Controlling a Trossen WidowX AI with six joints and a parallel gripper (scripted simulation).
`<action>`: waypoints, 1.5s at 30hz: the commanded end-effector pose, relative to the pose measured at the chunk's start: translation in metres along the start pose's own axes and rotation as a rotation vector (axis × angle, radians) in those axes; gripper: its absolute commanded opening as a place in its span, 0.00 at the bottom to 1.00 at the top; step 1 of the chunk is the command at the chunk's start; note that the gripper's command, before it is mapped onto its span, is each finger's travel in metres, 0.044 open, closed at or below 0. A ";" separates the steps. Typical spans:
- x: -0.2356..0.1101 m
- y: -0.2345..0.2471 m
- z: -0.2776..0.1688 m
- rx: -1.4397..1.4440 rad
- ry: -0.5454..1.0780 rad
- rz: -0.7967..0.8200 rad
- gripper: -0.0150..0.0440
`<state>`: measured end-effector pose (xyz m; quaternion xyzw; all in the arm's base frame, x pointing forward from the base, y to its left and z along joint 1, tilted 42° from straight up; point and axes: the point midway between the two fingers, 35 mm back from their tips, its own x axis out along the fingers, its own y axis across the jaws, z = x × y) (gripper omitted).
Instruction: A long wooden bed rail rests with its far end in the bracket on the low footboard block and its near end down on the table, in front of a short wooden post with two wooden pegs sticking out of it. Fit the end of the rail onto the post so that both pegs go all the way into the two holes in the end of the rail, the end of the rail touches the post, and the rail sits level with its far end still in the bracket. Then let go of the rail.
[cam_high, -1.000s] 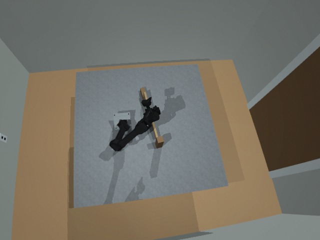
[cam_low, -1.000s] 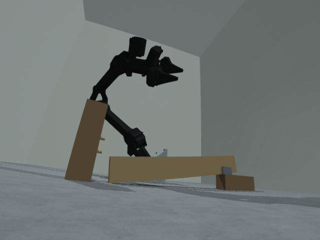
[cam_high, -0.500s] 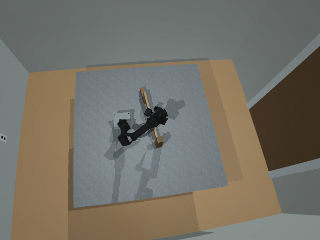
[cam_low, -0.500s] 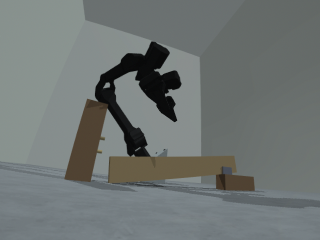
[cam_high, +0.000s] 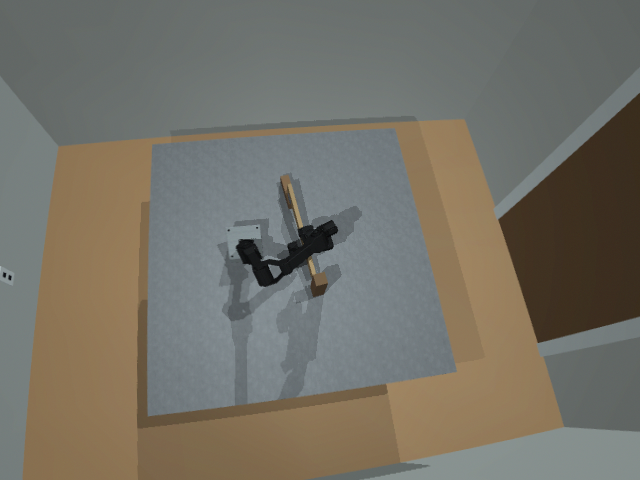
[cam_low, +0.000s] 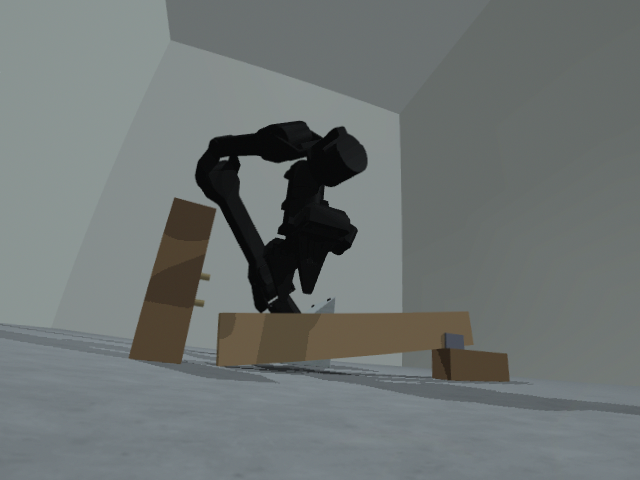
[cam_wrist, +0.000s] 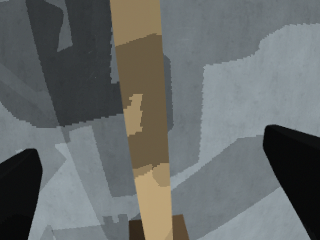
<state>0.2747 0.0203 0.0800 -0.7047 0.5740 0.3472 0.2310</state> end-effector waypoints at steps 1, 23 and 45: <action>0.002 0.000 -0.002 -0.017 0.012 0.002 1.00; 0.037 -0.001 -0.001 -0.016 0.011 0.002 1.00; 0.070 0.002 -0.002 -0.016 0.014 0.002 1.00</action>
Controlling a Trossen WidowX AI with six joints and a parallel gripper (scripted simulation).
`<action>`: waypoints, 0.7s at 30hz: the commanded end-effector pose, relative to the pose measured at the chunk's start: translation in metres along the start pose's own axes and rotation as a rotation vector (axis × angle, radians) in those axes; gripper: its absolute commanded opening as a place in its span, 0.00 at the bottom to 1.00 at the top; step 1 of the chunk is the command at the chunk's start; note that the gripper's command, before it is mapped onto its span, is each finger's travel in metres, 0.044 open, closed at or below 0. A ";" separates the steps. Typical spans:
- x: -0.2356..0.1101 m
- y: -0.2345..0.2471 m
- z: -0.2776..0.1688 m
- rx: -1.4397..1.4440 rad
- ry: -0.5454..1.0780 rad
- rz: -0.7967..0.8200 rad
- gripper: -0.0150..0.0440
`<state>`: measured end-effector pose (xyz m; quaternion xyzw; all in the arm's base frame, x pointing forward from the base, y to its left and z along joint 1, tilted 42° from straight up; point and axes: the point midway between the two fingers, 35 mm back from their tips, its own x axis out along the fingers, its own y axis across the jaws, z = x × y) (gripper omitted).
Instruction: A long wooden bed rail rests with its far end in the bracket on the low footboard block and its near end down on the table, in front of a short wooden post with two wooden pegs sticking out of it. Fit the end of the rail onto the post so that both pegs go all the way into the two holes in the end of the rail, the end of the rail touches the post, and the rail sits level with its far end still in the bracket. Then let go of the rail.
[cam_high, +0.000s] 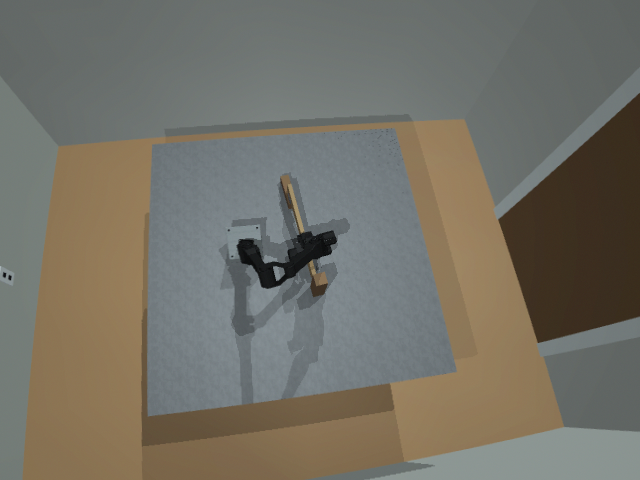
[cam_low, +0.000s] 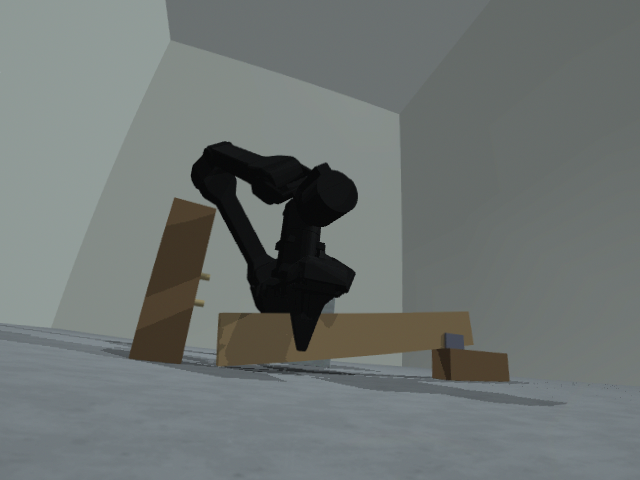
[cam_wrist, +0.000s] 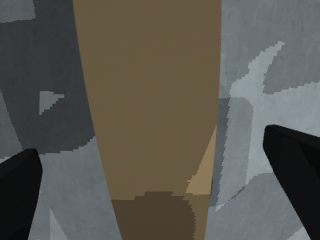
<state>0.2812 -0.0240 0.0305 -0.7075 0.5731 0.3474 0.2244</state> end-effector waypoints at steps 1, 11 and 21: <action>0.004 0.001 0.000 -0.005 0.006 0.002 1.00; 0.004 0.001 0.000 -0.005 0.006 0.002 0.56; 0.004 0.001 0.000 -0.005 0.006 0.002 0.31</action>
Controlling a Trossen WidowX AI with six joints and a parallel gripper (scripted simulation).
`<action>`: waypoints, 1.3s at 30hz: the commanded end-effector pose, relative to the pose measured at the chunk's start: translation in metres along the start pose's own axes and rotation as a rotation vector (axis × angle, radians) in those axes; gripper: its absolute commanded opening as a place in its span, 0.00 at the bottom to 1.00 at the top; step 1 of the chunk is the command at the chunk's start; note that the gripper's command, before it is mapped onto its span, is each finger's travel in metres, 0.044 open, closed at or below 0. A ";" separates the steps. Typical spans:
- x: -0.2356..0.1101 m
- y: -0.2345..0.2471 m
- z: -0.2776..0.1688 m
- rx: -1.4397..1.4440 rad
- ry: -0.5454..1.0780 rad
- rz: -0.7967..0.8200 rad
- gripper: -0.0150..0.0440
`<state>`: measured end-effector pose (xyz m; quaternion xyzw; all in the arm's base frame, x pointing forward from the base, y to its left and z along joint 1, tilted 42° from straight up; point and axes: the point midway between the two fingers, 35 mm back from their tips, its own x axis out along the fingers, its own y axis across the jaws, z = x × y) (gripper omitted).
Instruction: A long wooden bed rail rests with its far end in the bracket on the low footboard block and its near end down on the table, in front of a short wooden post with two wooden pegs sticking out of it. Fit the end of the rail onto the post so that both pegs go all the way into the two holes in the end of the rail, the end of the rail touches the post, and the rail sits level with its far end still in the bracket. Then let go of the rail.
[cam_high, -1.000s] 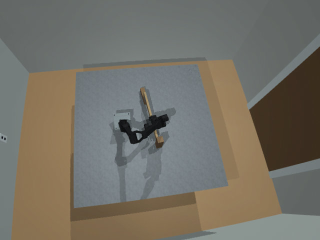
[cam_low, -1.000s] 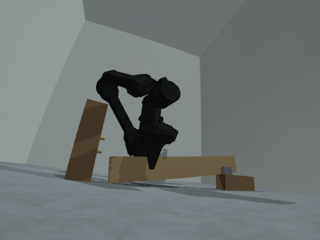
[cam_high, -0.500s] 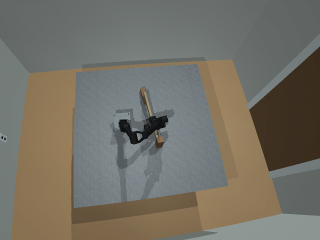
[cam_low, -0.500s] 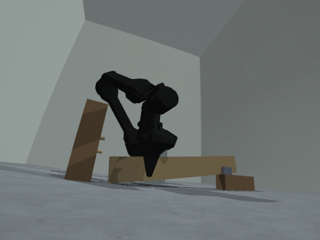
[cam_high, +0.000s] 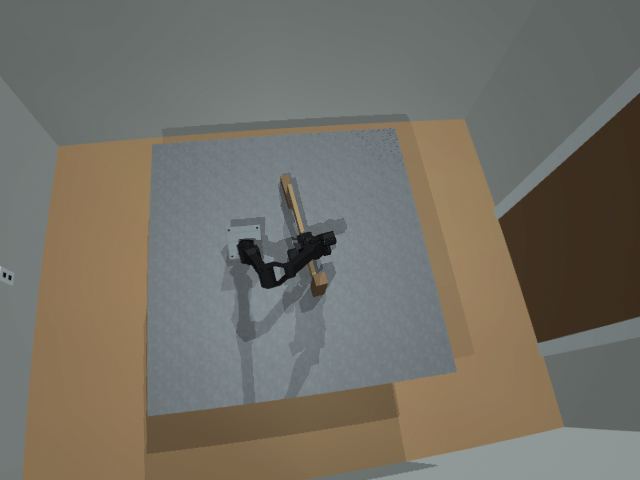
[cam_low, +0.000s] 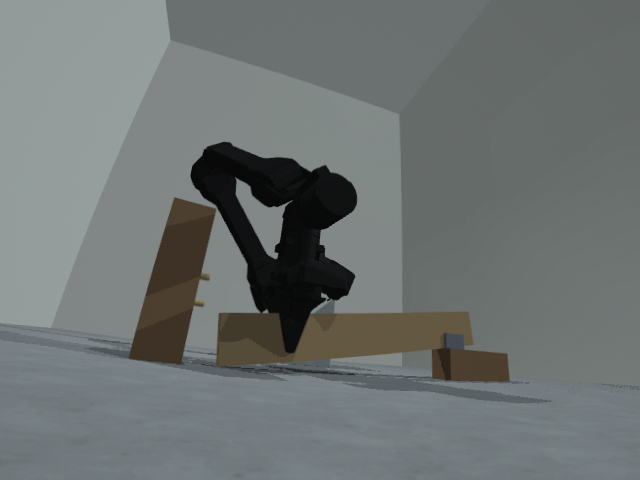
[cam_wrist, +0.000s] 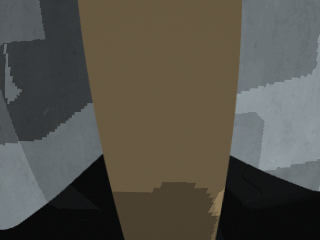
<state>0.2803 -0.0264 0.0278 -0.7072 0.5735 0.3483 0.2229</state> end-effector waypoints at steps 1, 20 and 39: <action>0.000 0.000 -0.001 -0.002 0.005 0.000 0.26; -0.004 0.000 0.000 -0.002 0.005 0.000 0.25; -0.013 -0.001 0.000 -0.002 0.005 0.000 0.25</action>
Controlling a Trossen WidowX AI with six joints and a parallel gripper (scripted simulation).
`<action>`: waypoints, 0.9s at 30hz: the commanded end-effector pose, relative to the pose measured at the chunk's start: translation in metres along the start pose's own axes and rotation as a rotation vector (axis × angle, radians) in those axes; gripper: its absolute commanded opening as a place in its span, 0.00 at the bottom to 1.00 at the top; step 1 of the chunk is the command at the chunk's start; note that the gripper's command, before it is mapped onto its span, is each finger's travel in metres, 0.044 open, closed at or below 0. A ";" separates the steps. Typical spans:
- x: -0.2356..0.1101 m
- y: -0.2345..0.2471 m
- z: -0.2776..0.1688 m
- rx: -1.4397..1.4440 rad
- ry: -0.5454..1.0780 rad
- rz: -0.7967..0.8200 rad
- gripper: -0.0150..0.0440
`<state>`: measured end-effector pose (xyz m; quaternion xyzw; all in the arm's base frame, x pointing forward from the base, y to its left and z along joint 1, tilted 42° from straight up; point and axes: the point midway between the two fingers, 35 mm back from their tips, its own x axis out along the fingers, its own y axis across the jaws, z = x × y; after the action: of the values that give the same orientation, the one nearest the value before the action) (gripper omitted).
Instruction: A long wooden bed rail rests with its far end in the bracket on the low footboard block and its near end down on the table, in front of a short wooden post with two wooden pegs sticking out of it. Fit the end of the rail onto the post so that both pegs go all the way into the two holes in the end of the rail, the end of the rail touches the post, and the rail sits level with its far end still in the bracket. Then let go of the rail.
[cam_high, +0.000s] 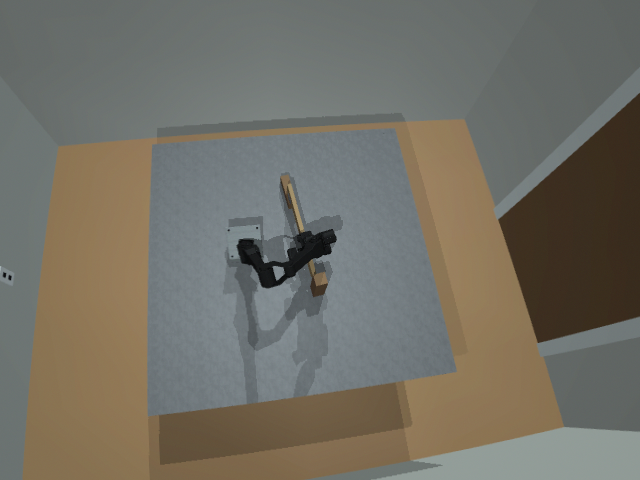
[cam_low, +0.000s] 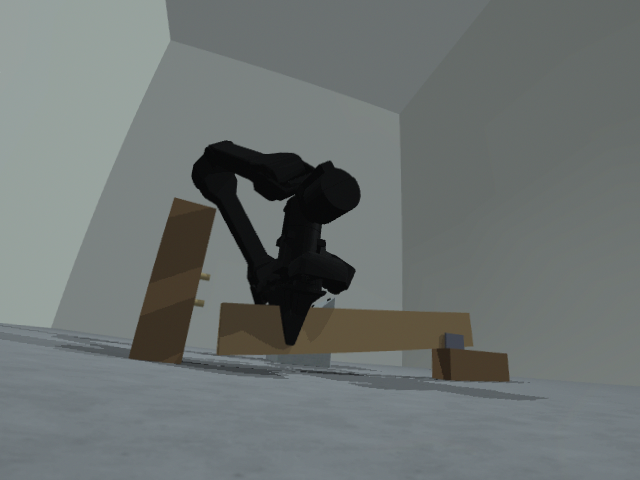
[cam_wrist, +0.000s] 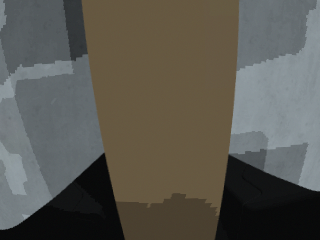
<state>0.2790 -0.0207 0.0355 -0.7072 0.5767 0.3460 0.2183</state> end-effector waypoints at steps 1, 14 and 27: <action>-0.004 -0.002 0.001 0.000 -0.005 -0.007 0.25; -0.011 -0.002 0.001 0.000 -0.005 -0.007 0.25; -0.017 -0.003 0.001 -0.001 -0.006 -0.007 0.25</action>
<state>0.2786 -0.0119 0.0457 -0.7083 0.5768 0.3449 0.2162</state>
